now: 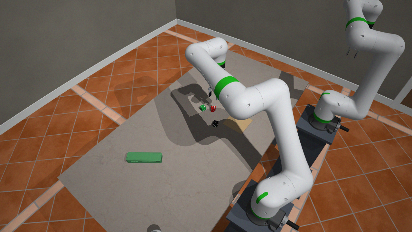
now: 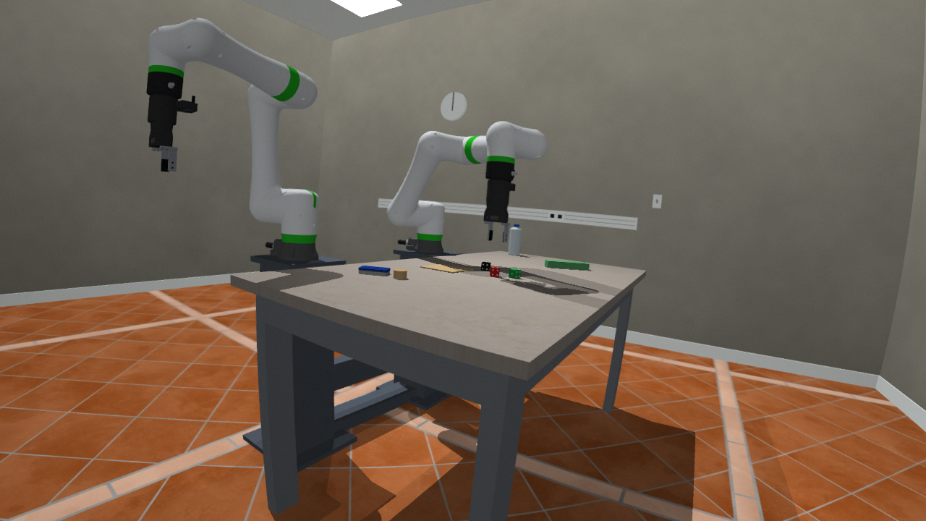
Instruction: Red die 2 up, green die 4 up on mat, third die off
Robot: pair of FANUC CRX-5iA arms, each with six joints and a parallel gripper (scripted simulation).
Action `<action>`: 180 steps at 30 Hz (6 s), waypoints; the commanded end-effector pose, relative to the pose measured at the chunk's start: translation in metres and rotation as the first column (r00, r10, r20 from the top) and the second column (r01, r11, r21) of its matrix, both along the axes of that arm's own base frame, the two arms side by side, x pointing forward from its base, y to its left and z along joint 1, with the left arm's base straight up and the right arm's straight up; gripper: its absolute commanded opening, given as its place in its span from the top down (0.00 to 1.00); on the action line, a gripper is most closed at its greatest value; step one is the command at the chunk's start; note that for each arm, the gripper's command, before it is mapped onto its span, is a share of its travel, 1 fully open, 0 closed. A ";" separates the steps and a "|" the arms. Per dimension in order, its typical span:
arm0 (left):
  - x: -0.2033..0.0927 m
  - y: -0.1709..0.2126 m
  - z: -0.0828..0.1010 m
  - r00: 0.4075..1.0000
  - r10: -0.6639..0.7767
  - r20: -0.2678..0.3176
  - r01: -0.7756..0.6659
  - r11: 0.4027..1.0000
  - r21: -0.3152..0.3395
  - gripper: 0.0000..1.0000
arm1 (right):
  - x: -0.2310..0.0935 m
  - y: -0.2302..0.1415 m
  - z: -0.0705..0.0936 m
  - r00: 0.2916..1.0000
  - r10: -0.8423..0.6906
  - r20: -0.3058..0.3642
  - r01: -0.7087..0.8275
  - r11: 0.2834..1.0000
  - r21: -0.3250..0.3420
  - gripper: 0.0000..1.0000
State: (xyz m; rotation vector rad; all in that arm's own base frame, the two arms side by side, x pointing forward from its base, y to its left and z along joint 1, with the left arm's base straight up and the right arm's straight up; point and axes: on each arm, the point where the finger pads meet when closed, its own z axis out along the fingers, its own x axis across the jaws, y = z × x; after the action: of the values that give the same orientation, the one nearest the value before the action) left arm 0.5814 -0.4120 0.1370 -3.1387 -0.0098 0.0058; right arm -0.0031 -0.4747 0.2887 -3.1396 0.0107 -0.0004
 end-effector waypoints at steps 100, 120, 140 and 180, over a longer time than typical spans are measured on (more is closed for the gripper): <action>0.061 0.033 -0.077 1.000 0.000 0.004 0.000 1.000 -0.003 0.00 | 0.000 0.000 0.001 1.000 0.000 0.000 0.000 1.000 -0.002 0.00; 0.061 0.033 -0.077 1.000 0.000 0.004 0.000 1.000 -0.003 0.00 | 0.000 0.000 0.001 1.000 0.000 0.000 0.000 1.000 -0.002 0.00; -0.036 0.074 -0.077 1.000 0.000 0.004 0.000 1.000 -0.003 0.00 | 0.000 0.000 0.001 1.000 0.000 0.000 0.000 1.000 -0.002 0.00; -0.086 0.095 -0.077 1.000 0.000 0.004 0.000 1.000 -0.003 0.00 | 0.000 0.000 0.001 1.000 0.000 0.000 0.000 1.000 -0.002 0.00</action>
State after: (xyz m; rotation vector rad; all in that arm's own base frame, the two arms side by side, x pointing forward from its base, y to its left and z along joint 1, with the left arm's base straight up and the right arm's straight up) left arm 0.4953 -0.3164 0.0583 -3.1400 -0.0096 0.0029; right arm -0.0031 -0.4747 0.2887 -3.1396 0.0107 -0.0004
